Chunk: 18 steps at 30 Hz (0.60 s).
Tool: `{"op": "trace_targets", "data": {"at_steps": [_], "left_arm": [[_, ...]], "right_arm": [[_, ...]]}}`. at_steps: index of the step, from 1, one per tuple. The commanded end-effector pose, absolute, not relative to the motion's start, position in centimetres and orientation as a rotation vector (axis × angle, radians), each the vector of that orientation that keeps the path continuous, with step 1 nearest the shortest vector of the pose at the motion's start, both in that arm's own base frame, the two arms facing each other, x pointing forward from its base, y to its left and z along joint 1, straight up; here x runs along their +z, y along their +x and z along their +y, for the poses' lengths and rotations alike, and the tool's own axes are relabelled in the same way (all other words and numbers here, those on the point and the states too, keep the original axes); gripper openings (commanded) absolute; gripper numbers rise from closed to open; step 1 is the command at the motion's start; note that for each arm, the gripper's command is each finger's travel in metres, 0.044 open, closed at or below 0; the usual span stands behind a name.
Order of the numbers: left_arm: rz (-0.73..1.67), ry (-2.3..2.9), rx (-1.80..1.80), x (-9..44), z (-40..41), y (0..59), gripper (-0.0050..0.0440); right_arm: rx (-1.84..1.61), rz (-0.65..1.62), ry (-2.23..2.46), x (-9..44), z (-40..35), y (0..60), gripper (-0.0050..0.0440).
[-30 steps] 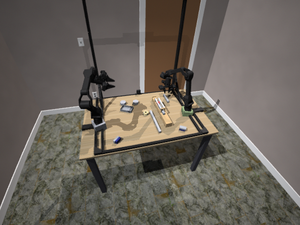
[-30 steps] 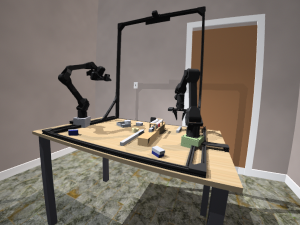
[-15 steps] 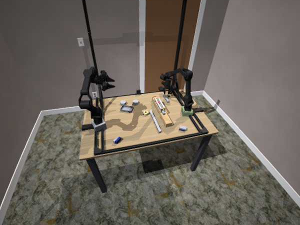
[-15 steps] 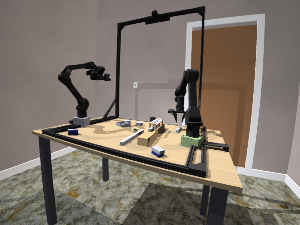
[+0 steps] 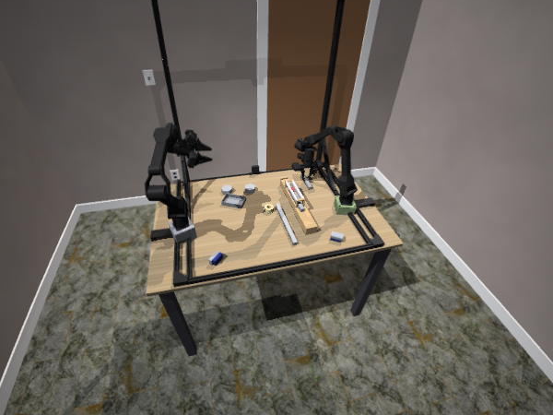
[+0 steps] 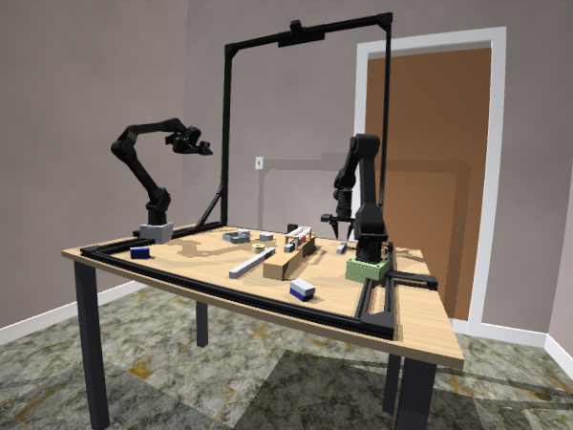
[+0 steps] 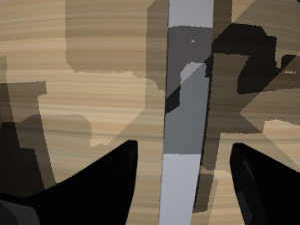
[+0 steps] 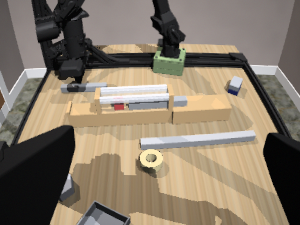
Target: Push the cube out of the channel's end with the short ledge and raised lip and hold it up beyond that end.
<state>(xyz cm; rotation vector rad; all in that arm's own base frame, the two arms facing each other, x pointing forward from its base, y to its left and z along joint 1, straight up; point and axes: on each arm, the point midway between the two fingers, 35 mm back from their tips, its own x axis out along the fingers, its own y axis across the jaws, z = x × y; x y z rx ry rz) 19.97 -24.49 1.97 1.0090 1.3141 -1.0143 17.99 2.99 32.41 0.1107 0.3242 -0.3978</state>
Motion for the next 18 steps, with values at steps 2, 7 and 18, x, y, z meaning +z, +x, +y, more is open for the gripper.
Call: {"op": "trace_targets", "data": {"at_steps": [2, 7, 18], "left_arm": [[1.323, 1.011, -1.011, 0.8, -24.4, 19.9, 0.0200], [1.323, 1.011, -1.011, 0.3, -24.4, 19.9, 0.0200], [1.323, 1.011, -1.011, -1.4, -24.3, 19.8, 0.0200]], "right_arm": [[-0.398, 0.321, 0.114, 32.5, 3.0, 18.0, 0.0400], [-0.398, 0.321, 0.114, 32.5, 3.0, 18.0, 0.0400], [-0.398, 0.321, 0.114, 32.5, 3.0, 18.0, 0.0400]]}}
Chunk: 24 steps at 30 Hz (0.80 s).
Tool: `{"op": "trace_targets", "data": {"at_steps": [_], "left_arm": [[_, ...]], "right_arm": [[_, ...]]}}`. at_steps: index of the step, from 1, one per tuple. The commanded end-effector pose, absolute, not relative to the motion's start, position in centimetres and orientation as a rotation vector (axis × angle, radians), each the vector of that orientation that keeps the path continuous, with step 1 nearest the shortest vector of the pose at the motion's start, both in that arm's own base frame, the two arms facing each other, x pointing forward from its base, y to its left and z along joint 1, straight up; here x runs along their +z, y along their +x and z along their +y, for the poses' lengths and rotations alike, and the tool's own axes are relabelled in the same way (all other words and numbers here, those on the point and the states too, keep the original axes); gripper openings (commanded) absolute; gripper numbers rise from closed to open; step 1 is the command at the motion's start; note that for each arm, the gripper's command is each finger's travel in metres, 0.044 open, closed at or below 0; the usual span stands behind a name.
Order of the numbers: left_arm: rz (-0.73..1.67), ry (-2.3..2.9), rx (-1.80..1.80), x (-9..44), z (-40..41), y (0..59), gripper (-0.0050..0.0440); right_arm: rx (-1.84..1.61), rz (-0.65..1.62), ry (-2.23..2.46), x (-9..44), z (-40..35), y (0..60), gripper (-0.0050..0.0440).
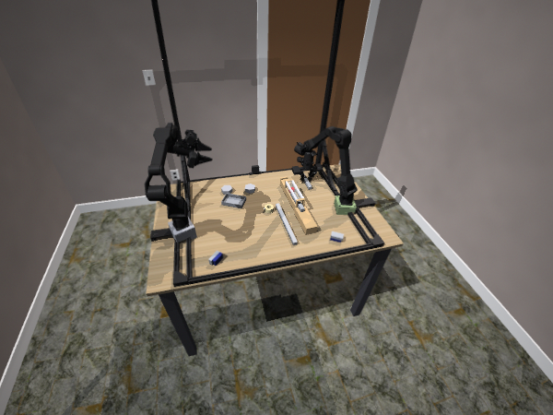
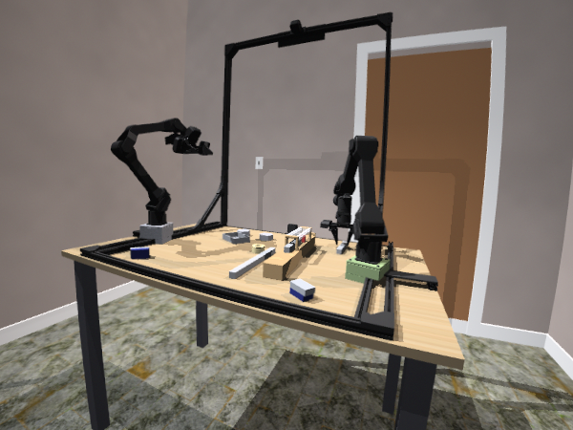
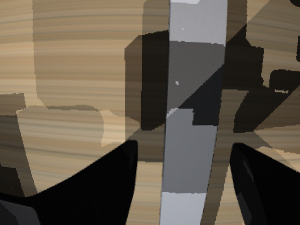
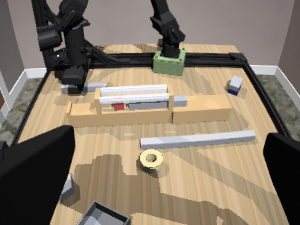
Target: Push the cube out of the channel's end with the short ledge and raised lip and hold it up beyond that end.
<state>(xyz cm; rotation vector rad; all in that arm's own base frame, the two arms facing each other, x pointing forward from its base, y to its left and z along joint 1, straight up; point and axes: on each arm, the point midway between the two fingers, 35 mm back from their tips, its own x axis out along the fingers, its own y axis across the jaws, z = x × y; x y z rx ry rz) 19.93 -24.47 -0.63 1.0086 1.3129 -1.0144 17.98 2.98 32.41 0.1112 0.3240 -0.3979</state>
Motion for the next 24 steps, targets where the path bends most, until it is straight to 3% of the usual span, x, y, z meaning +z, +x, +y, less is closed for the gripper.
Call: {"op": "trace_targets", "data": {"at_steps": [1, 5, 7, 24], "left_arm": [[1.323, 1.011, -1.011, -1.51, -24.25, 19.77, 0.0200], [1.323, 1.011, -1.011, -1.54, -24.25, 19.77, 0.0200], [1.317, 1.010, -1.014, -1.20, -24.37, 19.85, 0.0152], [1.317, 1.010, -1.014, -1.20, -24.37, 19.85, 0.0052]], "right_arm": [[-0.398, 0.321, 0.114, 32.45, 2.96, 17.97, 0.0400], [-0.398, 0.321, 0.114, 32.45, 2.96, 17.97, 0.0400], [-0.398, 0.321, 0.114, 32.45, 2.96, 17.97, 0.0400], [-0.398, 0.321, 0.114, 32.45, 2.96, 17.97, 0.0400]]}}
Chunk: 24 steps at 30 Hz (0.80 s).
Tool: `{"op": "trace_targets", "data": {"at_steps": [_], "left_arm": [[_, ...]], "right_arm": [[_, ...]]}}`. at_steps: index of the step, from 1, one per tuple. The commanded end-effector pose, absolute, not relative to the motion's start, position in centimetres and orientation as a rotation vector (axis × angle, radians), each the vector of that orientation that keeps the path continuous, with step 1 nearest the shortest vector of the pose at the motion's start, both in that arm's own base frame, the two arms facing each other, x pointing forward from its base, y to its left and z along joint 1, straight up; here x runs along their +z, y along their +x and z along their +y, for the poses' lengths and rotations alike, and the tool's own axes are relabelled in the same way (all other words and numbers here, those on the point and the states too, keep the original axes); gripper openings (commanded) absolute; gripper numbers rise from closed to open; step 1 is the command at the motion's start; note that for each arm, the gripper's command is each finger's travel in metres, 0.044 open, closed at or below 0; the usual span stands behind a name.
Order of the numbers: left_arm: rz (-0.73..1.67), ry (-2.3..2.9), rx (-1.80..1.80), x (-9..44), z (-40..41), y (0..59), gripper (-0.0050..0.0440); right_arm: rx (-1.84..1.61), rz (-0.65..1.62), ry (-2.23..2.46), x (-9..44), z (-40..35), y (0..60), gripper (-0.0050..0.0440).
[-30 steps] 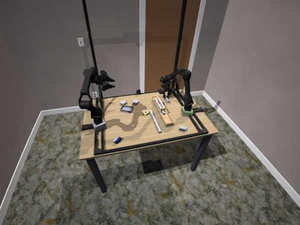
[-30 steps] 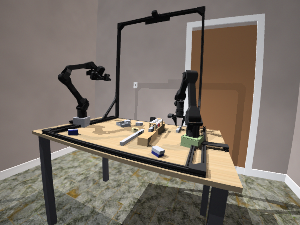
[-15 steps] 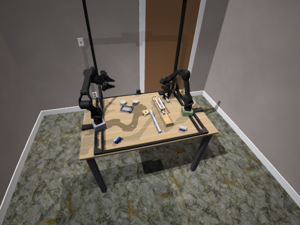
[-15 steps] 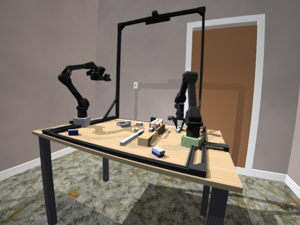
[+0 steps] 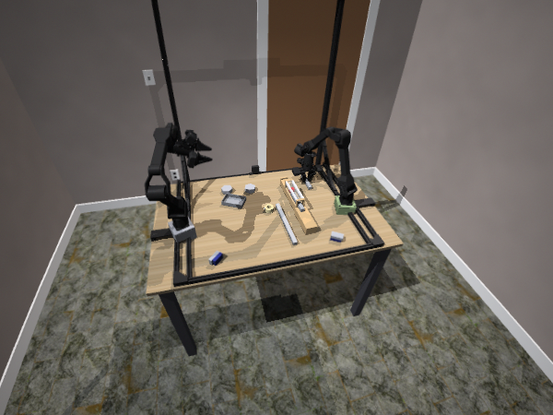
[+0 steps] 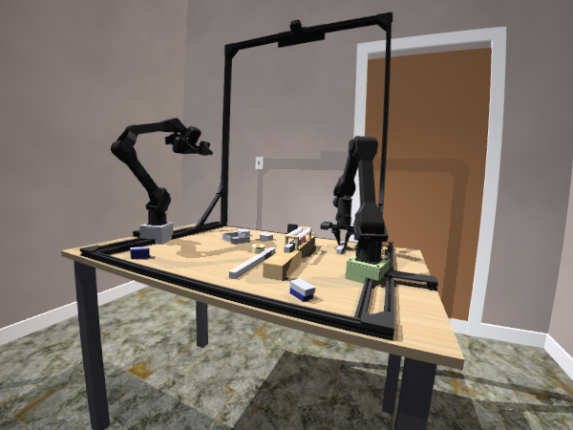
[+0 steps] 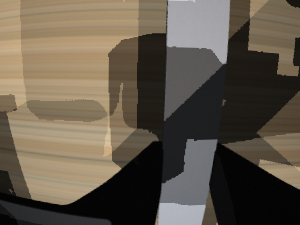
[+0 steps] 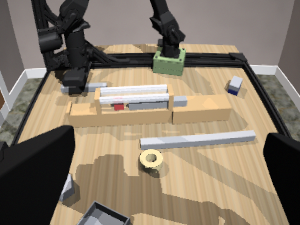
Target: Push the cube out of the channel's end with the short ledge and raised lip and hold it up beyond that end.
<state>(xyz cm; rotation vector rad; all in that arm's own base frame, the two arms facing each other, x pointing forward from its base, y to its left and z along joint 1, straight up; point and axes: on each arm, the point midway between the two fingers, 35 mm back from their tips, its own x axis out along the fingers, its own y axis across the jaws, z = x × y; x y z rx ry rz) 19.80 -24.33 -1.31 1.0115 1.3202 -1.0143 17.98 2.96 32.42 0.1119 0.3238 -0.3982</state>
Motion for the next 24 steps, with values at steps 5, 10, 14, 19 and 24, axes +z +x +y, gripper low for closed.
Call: {"op": "trace_targets", "data": {"at_steps": [5, 10, 14, 19, 24], "left_arm": [[1.317, 1.010, -1.014, -1.2, -24.4, 19.9, 0.0052], [1.319, 1.010, -1.013, 1.0, -24.6, 20.1, 0.0040], [1.320, 1.011, -1.013, 3.0, -24.7, 20.1, 0.0040], [1.322, 1.011, -1.012, 8.0, -24.5, 19.9, 0.0040], [1.323, 1.011, -1.011, 9.4, -24.3, 19.8, 0.0040]], "right_arm": [[-0.398, 0.321, 0.114, 32.5, 3.0, 18.0, 0.0400], [-0.398, 0.321, 0.114, 32.5, 3.0, 18.0, 0.0400], [-0.398, 0.321, 0.114, 32.5, 3.0, 18.0, 0.0400], [-0.398, 0.321, 0.114, 32.5, 3.0, 18.0, 0.0400], [-0.398, 0.321, 0.114, 32.5, 3.0, 18.0, 0.0400]]}}
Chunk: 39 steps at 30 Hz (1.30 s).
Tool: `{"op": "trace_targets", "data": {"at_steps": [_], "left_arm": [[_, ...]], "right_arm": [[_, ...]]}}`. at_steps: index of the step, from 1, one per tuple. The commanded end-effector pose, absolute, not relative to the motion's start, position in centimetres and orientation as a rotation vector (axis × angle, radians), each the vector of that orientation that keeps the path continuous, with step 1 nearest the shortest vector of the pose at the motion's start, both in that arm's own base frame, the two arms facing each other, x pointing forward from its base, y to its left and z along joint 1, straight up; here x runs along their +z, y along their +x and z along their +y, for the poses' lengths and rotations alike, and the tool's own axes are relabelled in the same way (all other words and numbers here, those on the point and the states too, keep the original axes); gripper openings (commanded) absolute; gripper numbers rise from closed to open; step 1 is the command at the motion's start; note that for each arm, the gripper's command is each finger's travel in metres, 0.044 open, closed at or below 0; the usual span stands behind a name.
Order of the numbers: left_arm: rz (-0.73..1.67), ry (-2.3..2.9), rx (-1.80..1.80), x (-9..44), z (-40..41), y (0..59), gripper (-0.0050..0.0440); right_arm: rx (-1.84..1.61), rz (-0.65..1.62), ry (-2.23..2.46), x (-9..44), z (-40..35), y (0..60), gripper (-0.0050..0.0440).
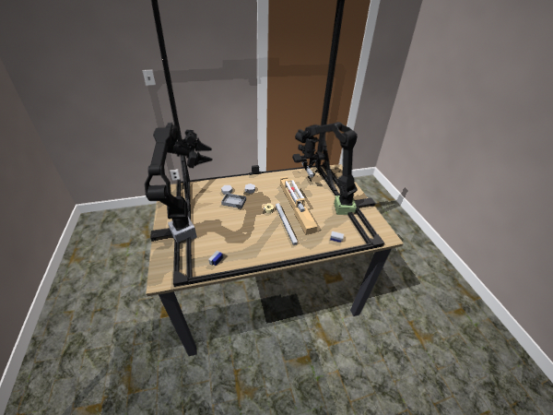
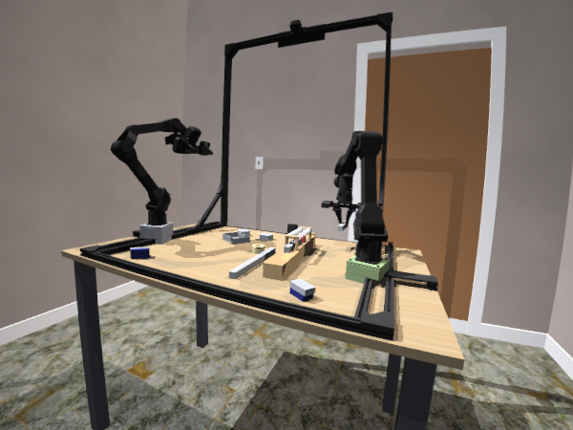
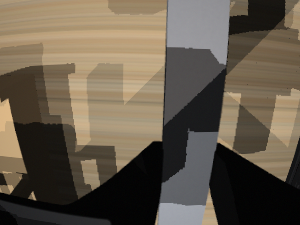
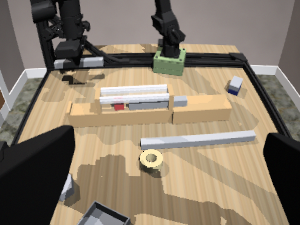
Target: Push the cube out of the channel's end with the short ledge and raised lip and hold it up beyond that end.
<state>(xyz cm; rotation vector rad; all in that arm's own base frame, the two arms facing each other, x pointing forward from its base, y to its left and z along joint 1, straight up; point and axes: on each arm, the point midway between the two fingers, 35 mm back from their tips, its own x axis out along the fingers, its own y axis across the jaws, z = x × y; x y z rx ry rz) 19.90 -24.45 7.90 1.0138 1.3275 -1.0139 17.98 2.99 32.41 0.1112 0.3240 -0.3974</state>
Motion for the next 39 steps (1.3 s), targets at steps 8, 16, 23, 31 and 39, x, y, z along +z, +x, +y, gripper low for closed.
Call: {"op": "trace_targets", "data": {"at_steps": [8, 16, 23, 31, 39], "left_arm": [[1.325, 1.010, -1.008, 9.4, -24.1, 20.0, 0.0040], [1.352, 0.975, -0.949, 9.3, -19.8, 23.2, 0.0040], [1.373, 0.950, -0.909, 9.2, -16.4, 25.0, 0.0040], [1.373, 0.952, -0.917, 9.3, -12.9, 26.7, 0.0040], [1.372, 0.954, -0.928, 9.3, -8.3, 28.1, 0.0040]], "right_arm": [[-0.398, 0.321, 0.114, 32.5, 3.0, 18.0, 0.0400], [-0.398, 0.321, 0.114, 32.5, 3.0, 18.0, 0.0400], [-0.398, 0.321, 0.114, 32.5, 3.0, 18.0, 0.0400], [-0.398, 0.321, 0.114, 32.5, 3.0, 18.0, 0.0400], [-0.398, 0.321, 0.114, 32.5, 3.0, 18.0, 0.0400]]}}
